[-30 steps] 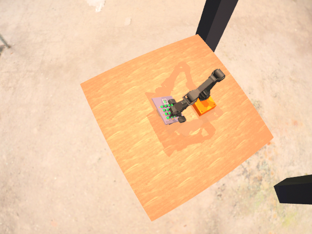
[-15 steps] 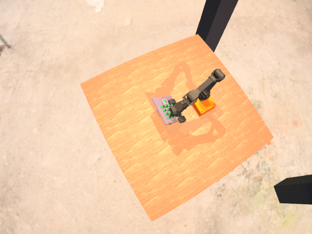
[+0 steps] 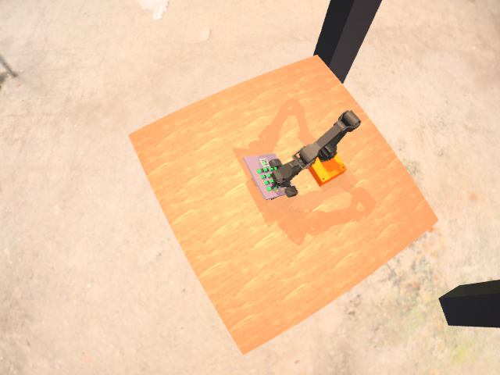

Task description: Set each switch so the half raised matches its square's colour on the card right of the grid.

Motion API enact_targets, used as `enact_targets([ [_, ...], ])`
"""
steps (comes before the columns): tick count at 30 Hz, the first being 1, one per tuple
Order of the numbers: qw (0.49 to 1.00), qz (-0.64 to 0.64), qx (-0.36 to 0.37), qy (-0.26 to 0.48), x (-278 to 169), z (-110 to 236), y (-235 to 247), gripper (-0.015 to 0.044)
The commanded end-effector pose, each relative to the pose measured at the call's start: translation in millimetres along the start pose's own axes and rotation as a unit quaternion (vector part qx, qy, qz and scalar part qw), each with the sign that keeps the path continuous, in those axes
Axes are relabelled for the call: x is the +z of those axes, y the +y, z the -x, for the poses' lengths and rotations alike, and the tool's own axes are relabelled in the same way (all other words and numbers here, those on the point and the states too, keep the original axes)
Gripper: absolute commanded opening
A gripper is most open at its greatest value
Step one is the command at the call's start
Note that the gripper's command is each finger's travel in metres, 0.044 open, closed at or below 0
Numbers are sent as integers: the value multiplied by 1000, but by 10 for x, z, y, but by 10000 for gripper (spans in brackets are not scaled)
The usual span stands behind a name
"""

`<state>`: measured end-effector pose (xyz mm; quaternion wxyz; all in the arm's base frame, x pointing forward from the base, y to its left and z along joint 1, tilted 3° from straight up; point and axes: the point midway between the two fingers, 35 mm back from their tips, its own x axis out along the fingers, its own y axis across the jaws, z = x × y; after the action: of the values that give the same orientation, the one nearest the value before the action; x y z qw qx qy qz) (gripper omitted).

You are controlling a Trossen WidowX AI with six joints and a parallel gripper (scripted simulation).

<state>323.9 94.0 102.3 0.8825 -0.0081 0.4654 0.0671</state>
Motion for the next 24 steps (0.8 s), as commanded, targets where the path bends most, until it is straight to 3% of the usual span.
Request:
enact_targets([
  [1,1000,0,0,-1,1,-8,-2,0],
  [24,1000,0,0,-1,0,-38,-3,0],
])
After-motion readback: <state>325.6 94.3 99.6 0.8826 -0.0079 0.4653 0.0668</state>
